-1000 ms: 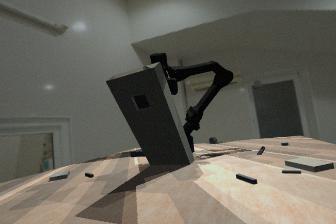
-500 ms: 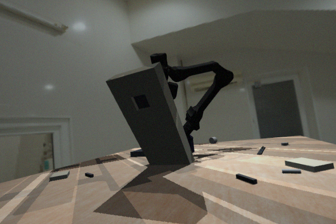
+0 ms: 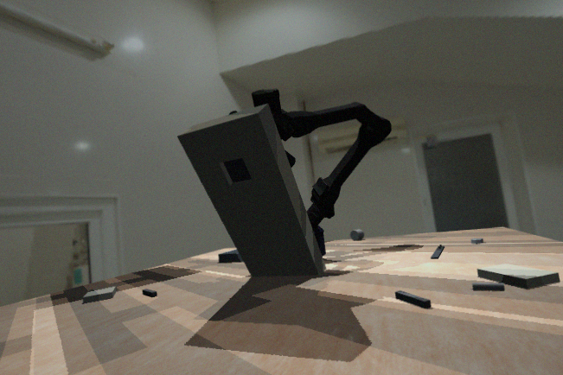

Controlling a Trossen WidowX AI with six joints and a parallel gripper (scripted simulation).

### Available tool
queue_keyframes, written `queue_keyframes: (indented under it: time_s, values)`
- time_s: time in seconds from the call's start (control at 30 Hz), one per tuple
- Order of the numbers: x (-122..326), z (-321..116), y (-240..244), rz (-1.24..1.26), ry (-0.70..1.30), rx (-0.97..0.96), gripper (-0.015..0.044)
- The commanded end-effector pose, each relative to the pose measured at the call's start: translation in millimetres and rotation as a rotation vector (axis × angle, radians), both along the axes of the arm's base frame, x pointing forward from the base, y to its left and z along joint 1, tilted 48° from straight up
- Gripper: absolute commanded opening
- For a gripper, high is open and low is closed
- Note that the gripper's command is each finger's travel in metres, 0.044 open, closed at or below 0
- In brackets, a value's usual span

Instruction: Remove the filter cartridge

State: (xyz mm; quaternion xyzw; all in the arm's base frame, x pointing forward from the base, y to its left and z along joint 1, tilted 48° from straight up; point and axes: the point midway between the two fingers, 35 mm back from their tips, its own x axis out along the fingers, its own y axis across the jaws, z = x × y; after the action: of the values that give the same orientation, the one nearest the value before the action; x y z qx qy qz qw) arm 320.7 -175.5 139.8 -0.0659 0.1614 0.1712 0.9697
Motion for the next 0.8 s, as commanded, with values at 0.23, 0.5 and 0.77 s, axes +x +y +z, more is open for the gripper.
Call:
queue_keyframes:
  time_s: [0.23,0.5,0.77]
  values:
    - [5.4,-2.3,2.0,0.141,-0.12,-0.378,0.0]
    - [5.5,-2.3,2.1,0.236,-0.207,-0.626,0.0]
    - [5.5,-2.3,2.0,0.329,-0.291,-0.867,0.0]
